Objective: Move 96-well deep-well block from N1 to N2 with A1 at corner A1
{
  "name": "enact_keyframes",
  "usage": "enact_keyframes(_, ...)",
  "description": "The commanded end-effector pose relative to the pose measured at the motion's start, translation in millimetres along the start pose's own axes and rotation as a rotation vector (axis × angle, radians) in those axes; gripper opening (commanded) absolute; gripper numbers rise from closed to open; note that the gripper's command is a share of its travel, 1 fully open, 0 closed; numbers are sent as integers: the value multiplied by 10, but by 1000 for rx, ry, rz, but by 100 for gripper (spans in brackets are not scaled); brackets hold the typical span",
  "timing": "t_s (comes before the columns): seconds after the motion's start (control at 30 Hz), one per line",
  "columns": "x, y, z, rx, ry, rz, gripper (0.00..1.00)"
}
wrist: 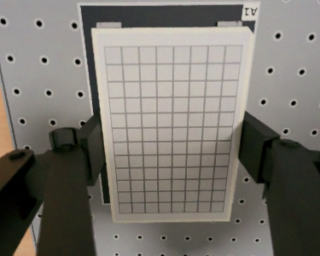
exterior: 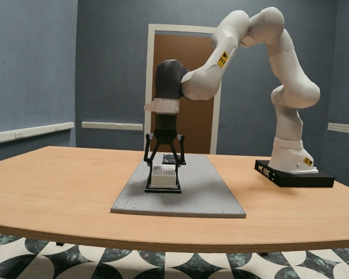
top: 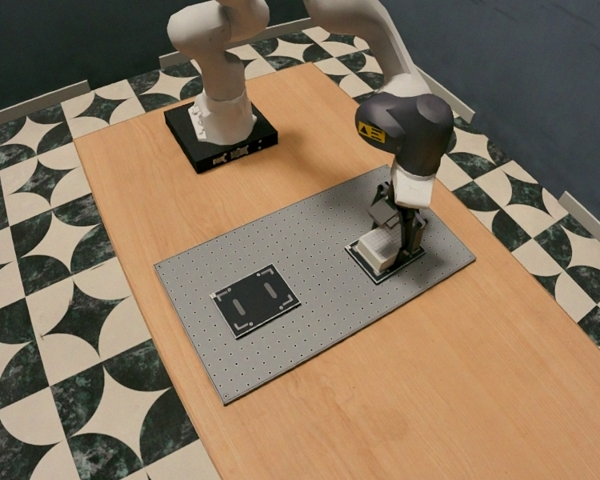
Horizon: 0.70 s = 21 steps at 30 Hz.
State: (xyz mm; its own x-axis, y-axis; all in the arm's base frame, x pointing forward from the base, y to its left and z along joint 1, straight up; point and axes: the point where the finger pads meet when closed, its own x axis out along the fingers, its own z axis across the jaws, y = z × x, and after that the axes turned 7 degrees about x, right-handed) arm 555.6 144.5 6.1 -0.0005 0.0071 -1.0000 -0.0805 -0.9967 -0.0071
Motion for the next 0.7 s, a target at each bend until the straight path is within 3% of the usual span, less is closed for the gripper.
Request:
enact_keyframes(0.0, 0, 0, -1, 2, 1, 1, 60)
enact_keyframes(0.67, -234, 0, 0, 2, 1, 1, 60)
